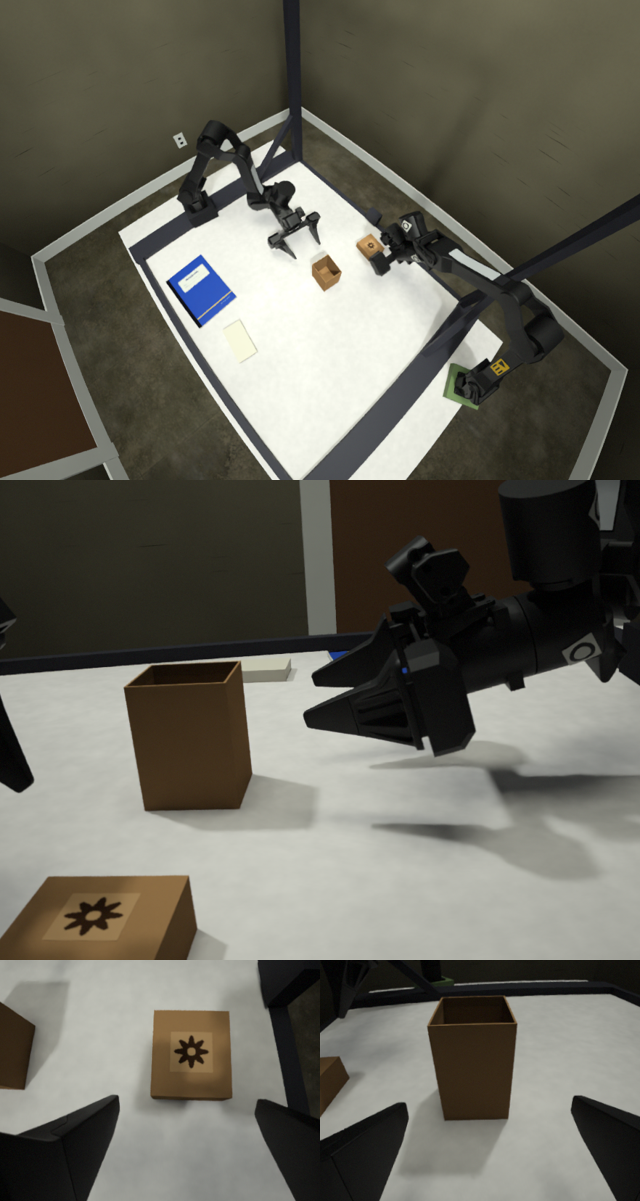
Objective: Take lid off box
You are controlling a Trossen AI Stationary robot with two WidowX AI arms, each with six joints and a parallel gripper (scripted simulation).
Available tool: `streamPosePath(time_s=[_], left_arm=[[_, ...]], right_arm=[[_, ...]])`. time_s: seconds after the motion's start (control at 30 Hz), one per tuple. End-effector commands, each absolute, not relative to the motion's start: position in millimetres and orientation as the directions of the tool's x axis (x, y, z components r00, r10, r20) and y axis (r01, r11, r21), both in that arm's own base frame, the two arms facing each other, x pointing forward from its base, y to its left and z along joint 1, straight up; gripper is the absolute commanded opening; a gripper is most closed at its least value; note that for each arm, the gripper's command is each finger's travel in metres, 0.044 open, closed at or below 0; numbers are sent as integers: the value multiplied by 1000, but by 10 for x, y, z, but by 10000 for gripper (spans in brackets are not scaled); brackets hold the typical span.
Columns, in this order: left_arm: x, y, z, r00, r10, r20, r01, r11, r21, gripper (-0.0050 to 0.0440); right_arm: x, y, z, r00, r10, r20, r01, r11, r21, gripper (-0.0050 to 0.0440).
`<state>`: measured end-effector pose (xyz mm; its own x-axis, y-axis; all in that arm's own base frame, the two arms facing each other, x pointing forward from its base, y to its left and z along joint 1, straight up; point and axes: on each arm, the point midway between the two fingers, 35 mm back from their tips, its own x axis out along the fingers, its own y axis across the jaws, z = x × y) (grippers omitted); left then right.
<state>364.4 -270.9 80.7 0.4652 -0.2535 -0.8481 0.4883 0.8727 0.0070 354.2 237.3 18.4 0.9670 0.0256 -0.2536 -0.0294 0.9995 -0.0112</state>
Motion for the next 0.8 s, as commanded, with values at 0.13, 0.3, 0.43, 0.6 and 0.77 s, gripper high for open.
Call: streamPosePath(time_s=[0.13, 0.3, 0.43, 0.6, 0.77], left_arm=[[3598, -2405, 1182, 582, -260, -771, 442, 896, 32, 379], [3499, -1967, 1559, 715, -243, -655, 368, 928, 58, 379], [3416, -1572, 1896, 818, -216, -533, 297, 952, 70, 379], [3311, -1050, 2351, 922, -168, -348, 202, 977, 63, 379], [3256, -755, 2605, 963, -128, -235, 144, 988, 53, 379]], right_arm=[[3525, 2097, 669, 980, 27, -199, -25, 1000, 12, 440], [3461, 1733, 1119, 988, 22, -154, -21, 1000, 10, 440], [3415, 1473, 1402, 991, 18, -130, -18, 1000, 2, 440], [3367, 1176, 1801, 997, 15, -79, -15, 1000, 9, 440], [3350, 1006, 2108, 999, 13, -37, -13, 1000, 17, 440]])
